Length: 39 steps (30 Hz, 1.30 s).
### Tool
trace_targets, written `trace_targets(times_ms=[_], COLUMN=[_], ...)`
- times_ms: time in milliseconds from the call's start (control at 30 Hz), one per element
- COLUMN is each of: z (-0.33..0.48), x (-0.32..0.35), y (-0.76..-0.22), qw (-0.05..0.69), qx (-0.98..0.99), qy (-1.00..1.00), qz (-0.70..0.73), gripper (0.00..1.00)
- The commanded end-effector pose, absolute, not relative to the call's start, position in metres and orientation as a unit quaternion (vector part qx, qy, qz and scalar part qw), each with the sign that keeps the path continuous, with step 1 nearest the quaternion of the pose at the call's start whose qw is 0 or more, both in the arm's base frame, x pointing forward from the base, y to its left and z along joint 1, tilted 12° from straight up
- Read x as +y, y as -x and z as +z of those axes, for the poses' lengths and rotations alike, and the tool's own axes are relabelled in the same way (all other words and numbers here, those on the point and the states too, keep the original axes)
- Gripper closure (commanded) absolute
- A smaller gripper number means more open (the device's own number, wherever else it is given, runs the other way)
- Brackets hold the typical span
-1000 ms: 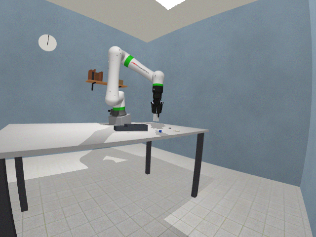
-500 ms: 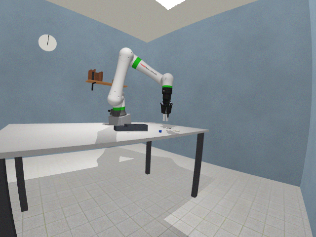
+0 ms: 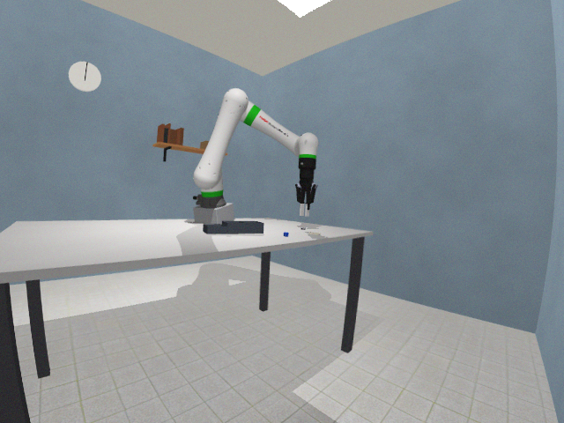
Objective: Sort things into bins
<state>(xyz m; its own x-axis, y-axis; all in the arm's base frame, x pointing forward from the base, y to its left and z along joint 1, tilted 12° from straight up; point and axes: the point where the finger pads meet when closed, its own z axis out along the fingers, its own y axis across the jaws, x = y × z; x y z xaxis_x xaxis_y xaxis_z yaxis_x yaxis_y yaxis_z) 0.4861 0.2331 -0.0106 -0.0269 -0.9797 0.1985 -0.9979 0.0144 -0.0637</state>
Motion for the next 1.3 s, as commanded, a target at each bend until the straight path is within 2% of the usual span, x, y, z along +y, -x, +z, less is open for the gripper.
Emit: trace_targets(times_ms=[0,800,1267], z=[-0.01,-0.01,-0.065], x=[0.233,0.232,0.221], y=[-0.486,-0.486,-0.489], qw=[0.049,0.049,0.049], qx=[-0.711,-0.711,-0.711], qy=[-0.696,-0.696,-0.696], qz=[0.093,0.093,0.093], gripper=[0.74,0.74,0.74])
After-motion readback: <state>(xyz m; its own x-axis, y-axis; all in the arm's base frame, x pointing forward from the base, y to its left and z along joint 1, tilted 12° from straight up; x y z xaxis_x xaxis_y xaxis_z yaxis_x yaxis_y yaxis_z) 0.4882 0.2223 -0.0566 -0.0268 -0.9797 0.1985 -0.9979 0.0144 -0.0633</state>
